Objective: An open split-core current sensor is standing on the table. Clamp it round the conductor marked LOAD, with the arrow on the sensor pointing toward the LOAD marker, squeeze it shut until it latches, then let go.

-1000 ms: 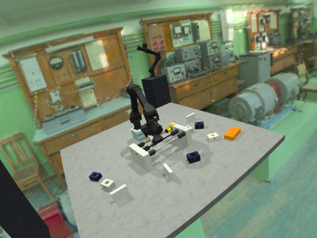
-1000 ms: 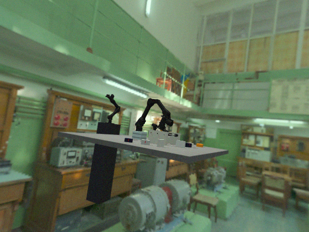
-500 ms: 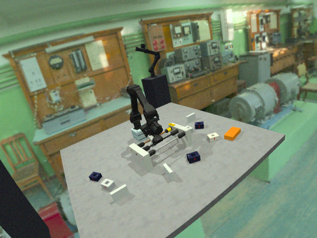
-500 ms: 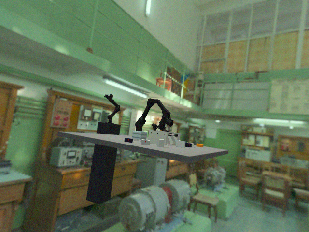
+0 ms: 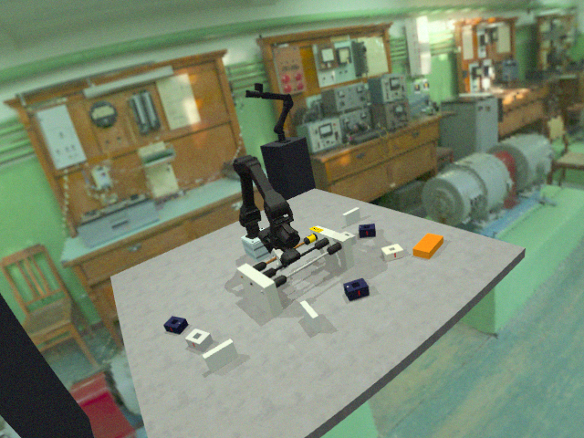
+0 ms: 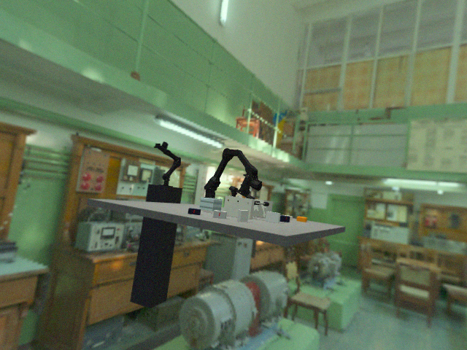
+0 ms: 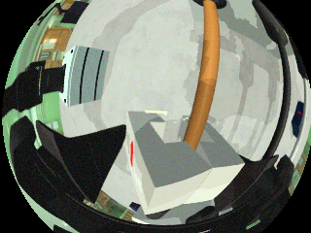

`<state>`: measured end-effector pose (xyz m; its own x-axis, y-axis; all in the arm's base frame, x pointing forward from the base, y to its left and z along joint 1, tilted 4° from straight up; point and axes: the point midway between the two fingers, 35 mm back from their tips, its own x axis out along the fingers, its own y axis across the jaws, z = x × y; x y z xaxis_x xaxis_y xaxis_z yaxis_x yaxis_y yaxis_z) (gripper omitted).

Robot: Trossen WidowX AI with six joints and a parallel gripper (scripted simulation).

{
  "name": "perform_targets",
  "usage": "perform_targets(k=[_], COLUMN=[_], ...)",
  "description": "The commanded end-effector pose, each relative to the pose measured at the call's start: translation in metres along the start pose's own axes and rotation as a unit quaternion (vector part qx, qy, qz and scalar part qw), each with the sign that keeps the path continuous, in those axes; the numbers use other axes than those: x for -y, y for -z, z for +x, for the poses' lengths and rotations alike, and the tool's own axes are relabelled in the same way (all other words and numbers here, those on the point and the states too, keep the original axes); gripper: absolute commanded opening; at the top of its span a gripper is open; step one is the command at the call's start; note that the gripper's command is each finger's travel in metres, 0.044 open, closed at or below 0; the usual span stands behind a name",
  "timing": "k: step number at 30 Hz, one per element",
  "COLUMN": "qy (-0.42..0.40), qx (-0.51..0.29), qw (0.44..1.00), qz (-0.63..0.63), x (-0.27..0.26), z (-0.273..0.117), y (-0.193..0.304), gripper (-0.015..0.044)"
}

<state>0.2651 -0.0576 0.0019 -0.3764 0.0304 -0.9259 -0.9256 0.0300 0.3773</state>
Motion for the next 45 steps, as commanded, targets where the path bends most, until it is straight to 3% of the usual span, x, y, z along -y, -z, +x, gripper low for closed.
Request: perform_targets(k=[1, 15, 17, 45], qy=[0.002, 0.172, 0.140, 0.142], qx=[0.000, -0.001, -0.001, 0.000], qw=[1.000, 0.985, 0.990, 0.990], qz=[0.000, 0.002, 0.004, 0.003], x=[0.000, -0.005, -0.002, 0.005], z=[0.000, -0.013, -0.012, -0.015], y=[0.000, 0.000, 0.000, 0.000], gripper=[0.0000, 0.0000, 0.0000, 0.0000])
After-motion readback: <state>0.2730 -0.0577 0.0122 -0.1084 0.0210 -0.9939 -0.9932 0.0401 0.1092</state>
